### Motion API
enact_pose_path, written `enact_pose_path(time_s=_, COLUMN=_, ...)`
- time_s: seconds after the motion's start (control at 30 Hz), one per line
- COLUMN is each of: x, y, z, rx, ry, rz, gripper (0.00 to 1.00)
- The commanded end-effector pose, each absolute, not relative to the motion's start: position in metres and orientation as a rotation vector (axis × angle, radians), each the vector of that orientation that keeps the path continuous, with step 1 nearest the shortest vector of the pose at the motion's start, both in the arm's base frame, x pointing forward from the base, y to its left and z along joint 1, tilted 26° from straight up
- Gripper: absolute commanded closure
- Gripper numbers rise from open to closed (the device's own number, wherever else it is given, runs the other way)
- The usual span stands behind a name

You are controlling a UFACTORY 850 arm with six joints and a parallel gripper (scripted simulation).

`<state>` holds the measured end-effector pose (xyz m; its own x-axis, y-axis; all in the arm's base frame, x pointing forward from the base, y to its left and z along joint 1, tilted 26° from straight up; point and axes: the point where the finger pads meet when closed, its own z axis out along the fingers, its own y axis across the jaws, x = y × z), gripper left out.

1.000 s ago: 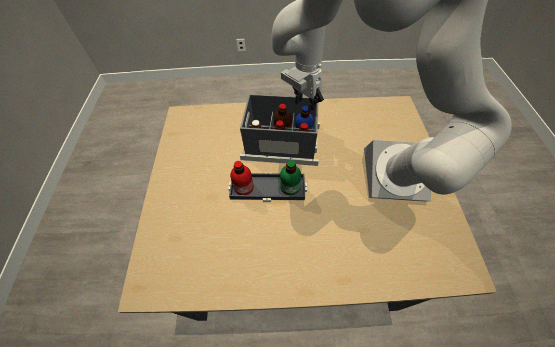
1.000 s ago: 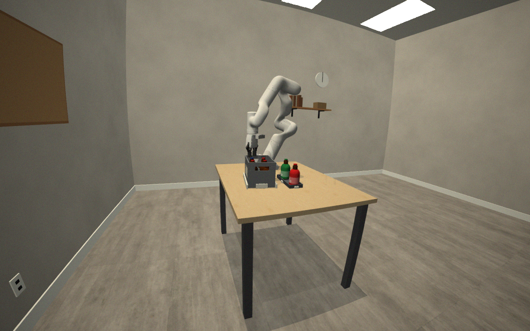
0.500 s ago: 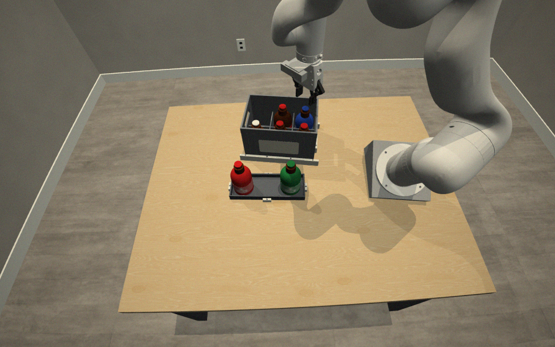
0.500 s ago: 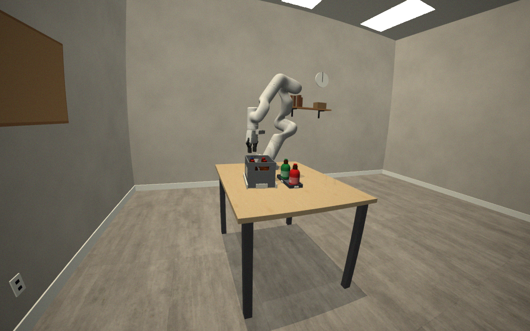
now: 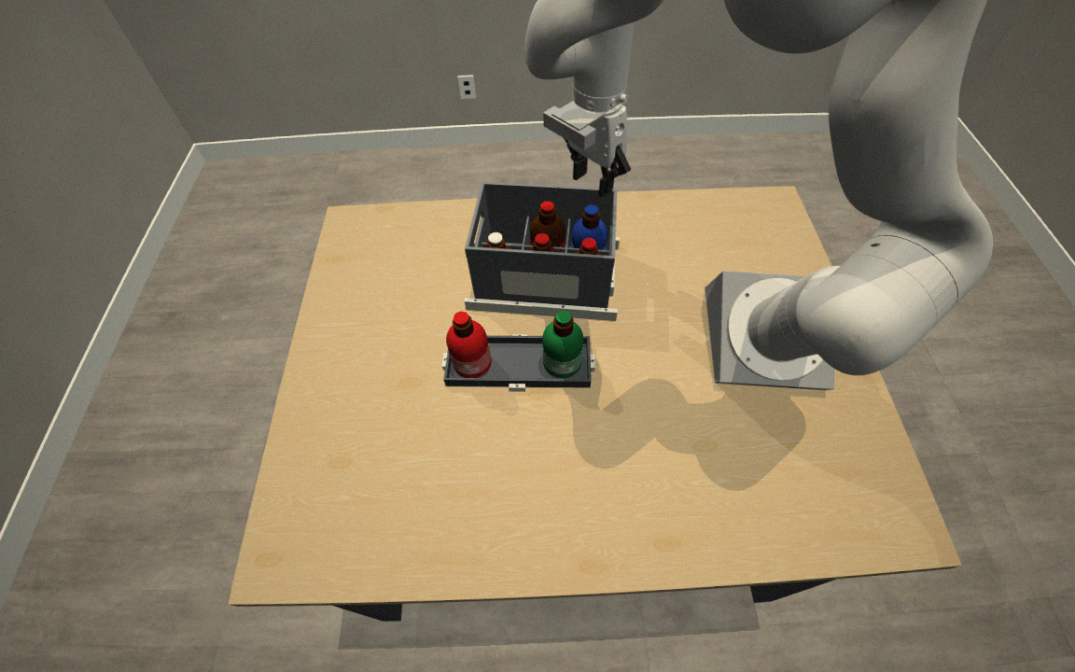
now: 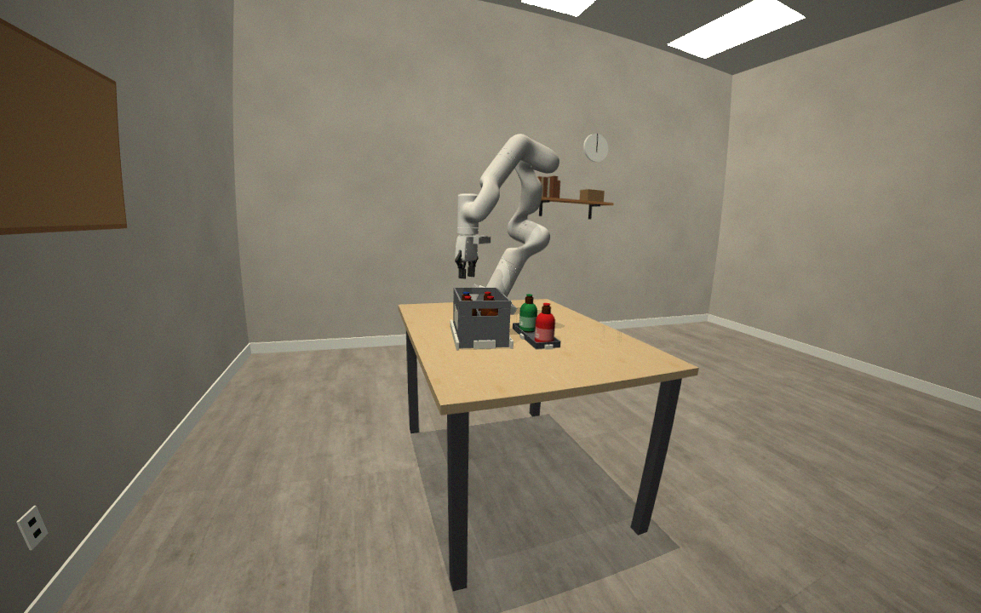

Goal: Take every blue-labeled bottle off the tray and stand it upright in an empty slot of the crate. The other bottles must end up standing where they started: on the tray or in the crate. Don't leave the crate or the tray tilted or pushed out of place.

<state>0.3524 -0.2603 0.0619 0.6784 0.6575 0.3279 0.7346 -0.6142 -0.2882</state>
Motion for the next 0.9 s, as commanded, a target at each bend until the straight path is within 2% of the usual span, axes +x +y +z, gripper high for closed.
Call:
enact_pose_path(time_s=0.0, x=0.353, y=-0.2617, z=0.0637, rx=-2.495, ry=-1.088, rz=-0.267, gripper=0.34)
enact_pose_path(time_s=0.07, x=0.353, y=-0.2617, z=0.0637, rx=-2.495, ry=-1.088, rz=-0.267, gripper=0.34)
enact_pose_path(time_s=0.1, x=0.353, y=-0.2617, z=0.0637, rx=-2.495, ry=-1.088, rz=-0.267, gripper=1.0)
enact_pose_path(time_s=0.87, x=0.353, y=-0.2617, z=0.0637, rx=-2.495, ry=-1.088, rz=-0.267, gripper=1.0)
